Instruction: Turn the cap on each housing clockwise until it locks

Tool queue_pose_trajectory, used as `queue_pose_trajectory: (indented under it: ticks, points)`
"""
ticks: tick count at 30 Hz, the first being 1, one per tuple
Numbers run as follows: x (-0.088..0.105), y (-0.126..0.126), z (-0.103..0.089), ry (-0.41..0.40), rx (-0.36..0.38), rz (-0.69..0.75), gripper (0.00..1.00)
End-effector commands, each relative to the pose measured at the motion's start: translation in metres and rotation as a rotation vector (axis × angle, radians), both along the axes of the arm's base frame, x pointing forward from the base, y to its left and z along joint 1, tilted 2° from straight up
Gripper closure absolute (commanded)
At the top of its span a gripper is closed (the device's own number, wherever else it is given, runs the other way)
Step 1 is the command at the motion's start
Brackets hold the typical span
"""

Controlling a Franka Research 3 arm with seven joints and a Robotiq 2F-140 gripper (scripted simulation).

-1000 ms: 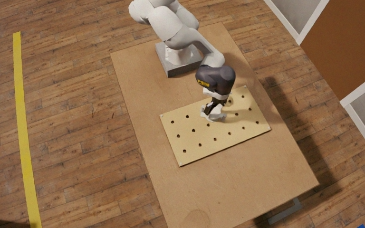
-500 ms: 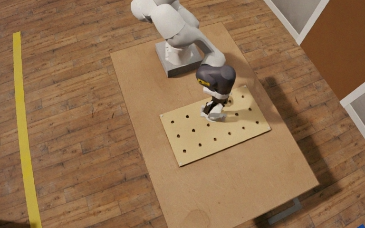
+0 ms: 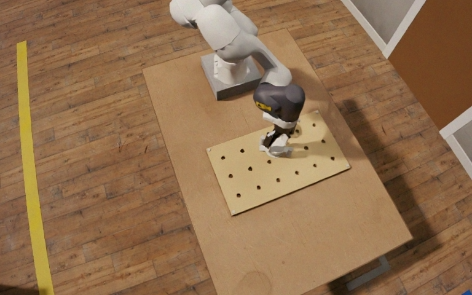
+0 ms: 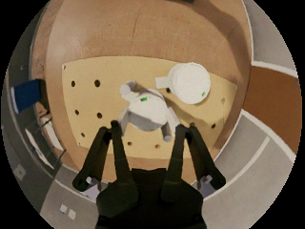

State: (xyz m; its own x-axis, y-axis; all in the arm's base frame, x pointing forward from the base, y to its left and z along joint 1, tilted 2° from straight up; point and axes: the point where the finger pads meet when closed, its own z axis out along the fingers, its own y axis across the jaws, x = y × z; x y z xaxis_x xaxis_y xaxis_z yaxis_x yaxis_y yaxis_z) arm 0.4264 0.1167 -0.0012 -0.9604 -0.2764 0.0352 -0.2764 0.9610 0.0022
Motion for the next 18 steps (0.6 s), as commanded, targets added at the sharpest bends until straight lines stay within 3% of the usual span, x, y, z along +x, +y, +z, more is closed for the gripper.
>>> queue_pose_trajectory:
  ticks: [1, 7, 8, 18]
  points:
    - [0.0034, -0.0010, 0.0001, -0.005, 0.006, -0.047, 0.90]
    - [0.0034, -0.0010, 0.0001, -0.005, 0.006, -0.047, 0.90]
    - [0.0034, -0.0010, 0.0001, -0.005, 0.006, -0.047, 0.22]
    - [0.0034, -0.0010, 0.0001, -0.005, 0.006, -0.047, 0.22]
